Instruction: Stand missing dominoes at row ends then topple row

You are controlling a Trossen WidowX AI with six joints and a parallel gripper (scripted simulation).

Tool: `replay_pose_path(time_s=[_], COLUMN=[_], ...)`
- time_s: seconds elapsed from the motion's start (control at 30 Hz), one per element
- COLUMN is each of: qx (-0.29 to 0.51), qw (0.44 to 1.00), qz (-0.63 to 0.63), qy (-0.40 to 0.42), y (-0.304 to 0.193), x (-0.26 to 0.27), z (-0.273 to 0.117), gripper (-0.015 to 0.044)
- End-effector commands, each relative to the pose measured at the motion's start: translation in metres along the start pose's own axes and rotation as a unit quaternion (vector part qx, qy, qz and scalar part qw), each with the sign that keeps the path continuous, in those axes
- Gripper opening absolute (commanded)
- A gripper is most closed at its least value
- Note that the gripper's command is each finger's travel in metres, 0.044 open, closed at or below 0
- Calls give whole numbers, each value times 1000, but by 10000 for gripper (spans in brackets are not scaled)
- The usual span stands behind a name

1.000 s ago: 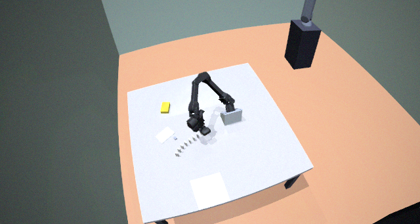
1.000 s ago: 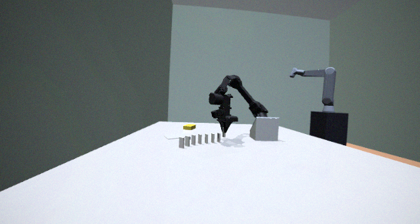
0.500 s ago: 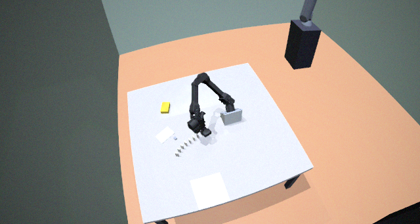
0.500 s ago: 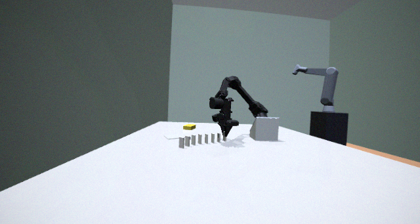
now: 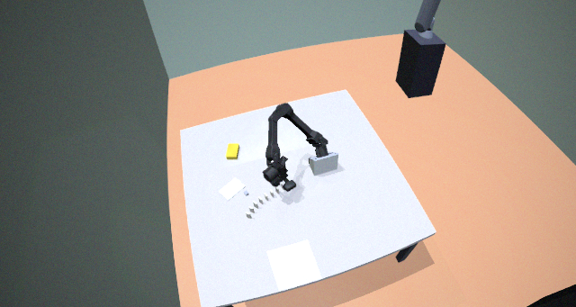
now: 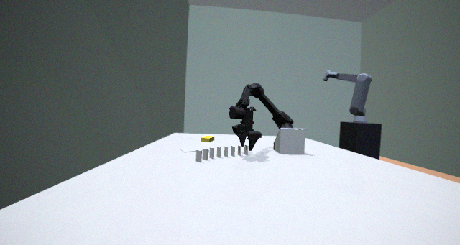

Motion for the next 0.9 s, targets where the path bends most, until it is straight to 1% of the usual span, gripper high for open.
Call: replay_pose_path(time_s=[0.0, 0.13, 0.23, 0.3, 0.47, 0.53, 0.67, 0.77, 0.87], qx=[-1, -2, 0, 0, 0, 0, 1, 1, 1], qw=[1000, 1000, 1000, 1000, 1000, 1000, 976, 934, 871], qz=[-3, -2, -1, -1, -1, 31, 216, 358, 491], qy=[-1, 4, 4, 3, 3, 3, 2, 2, 1], y=[3, 7, 2, 0, 0, -1, -9, -16, -24], x=[1, 3, 2, 1, 1, 1, 0, 0, -1], z=[-11, -81, -120, -129, -129, -127, -111, -99, -88], gripper=[440, 440, 440, 440, 440, 387, 282, 204, 125])
Point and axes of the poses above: the point midway between the two fingers, 35 mm back from their tips, its own z axis out along the fingers, its own x axis across the jaws, y = z × x, the point moved 5 cm from there along -z, back along the fingers, and after that the axes turned 7 degrees about z, right-handed, at the moved point
